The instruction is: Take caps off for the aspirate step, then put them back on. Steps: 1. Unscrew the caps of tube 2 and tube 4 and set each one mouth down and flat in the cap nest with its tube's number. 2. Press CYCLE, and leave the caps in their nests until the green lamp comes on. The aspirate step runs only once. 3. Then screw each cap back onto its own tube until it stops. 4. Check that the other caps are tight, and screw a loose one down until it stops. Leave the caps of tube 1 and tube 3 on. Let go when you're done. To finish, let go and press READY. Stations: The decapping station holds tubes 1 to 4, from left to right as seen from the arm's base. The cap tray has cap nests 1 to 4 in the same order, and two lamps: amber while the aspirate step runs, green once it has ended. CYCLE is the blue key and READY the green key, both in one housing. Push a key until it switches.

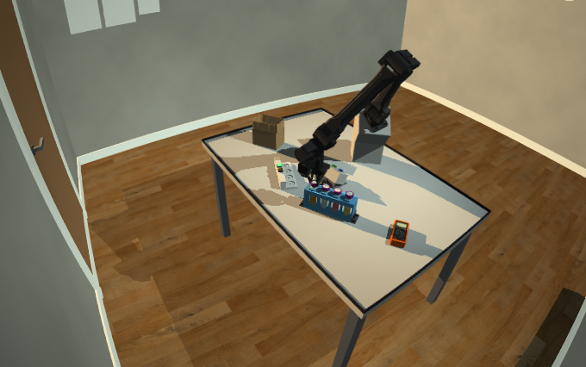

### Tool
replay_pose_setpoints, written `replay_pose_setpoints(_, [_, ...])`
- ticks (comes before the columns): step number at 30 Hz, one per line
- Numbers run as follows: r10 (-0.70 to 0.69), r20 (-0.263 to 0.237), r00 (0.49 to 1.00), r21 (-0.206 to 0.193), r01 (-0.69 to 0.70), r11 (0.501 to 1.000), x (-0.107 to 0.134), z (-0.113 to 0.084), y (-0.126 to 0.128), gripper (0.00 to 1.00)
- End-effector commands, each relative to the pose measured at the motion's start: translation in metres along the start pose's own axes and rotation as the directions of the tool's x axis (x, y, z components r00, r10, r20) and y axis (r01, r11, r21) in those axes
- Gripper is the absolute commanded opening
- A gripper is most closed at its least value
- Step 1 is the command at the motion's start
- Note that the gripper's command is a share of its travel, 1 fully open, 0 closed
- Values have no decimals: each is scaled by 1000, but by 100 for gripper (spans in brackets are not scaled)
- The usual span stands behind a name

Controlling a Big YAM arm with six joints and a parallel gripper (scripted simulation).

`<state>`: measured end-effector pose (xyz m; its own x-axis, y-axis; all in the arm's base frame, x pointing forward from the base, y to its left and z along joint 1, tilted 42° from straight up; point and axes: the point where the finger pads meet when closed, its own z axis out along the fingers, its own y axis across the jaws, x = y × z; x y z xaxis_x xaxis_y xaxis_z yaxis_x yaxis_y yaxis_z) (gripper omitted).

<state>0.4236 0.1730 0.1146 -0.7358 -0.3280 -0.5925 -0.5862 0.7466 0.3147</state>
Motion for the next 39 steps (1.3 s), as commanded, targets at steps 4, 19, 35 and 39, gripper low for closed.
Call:
replay_pose_setpoints(4, [260,11,966,-4,-259,966,-10,5,2,0])
replay_pose_setpoints(19, [550,8,835,-6,-550,835,-9,6,2,0])
replay_pose_setpoints(35, [549,17,836,-5,-549,836,-9,-2,-1,49])
replay_pose_setpoints(39, [427,18,904,-6,-427,904,-11,1,0,49])
